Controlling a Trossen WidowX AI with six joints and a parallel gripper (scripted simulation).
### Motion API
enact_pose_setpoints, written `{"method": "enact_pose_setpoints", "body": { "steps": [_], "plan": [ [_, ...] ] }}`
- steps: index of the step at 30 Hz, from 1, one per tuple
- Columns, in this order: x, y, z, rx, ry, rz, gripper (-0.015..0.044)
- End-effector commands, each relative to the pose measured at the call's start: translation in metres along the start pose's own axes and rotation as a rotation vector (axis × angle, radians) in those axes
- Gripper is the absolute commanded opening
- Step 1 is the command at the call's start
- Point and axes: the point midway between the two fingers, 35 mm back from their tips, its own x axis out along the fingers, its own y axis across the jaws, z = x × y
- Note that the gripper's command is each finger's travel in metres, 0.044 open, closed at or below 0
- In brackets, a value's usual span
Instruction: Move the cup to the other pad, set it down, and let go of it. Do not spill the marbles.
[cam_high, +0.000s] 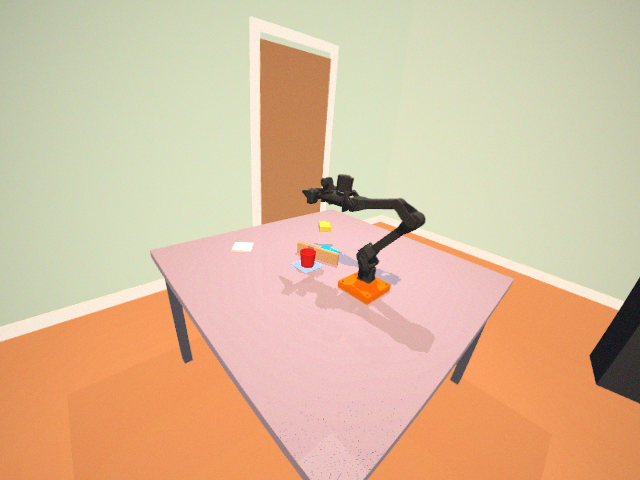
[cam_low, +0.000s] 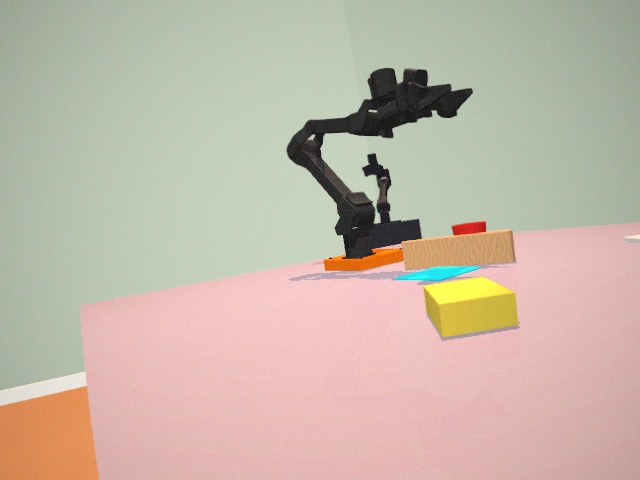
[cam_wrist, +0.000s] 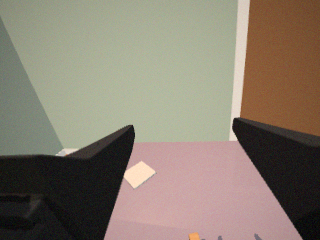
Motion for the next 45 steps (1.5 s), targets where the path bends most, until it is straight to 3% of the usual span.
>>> {"method": "enact_pose_setpoints", "body": {
  "steps": [1, 5, 10, 20, 23, 45],
  "plan": [
    [0.001, 0.001, -0.003, 0.015, 0.017, 0.002, 0.0374],
    [0.019, 0.015, -0.066, 0.308, 0.369, -0.022, 0.0269],
    [0.009, 0.032, -0.137, 0.618, 0.795, -0.207, 0.0148],
    [-0.056, 0.048, -0.204, 0.884, 1.309, -0.842, 0.0148],
    [-0.07, 0.047, -0.207, 0.891, 1.353, -0.959, 0.0148],
    [-0.072, 0.045, -0.209, 0.891, 1.353, -0.96, 0.0148]
  ]
}}
